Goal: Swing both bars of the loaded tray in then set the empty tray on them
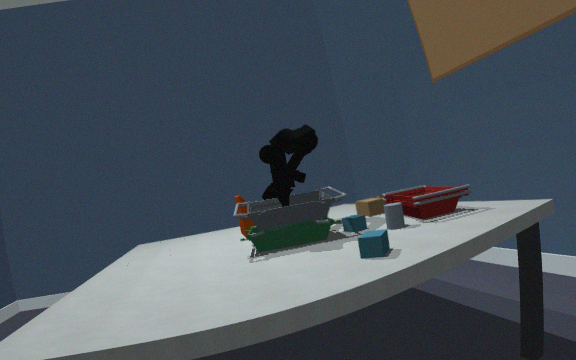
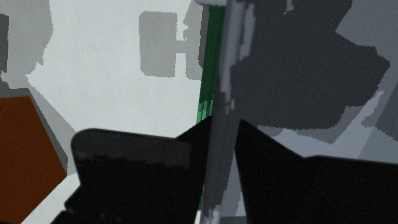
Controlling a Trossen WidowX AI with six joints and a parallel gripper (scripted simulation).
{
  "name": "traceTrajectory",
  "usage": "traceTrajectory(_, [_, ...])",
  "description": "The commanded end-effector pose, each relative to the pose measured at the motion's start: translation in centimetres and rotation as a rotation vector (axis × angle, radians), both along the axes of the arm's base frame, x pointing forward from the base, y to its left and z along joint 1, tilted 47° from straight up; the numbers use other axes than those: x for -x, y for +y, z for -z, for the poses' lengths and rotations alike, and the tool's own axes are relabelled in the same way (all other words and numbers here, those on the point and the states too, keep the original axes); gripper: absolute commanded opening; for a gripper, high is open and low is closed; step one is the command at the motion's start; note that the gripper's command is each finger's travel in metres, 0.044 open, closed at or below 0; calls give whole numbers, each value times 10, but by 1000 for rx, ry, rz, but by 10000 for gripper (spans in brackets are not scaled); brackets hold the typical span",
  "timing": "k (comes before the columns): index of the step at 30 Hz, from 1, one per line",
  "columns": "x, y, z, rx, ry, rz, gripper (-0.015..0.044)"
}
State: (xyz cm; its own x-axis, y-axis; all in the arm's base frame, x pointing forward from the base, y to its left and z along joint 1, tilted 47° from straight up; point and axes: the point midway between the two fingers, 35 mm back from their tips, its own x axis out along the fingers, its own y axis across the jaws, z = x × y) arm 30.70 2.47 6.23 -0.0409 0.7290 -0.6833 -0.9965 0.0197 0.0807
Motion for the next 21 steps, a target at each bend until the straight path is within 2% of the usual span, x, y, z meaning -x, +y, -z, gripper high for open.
traceTrajectory(1, [7, 4, 7, 3, 40, -8, 0])
traceTrajectory(8, [0, 0, 0, 0, 1, 0, 0])
traceTrajectory(21, [9, 8, 14, 3, 40, -8, 0])
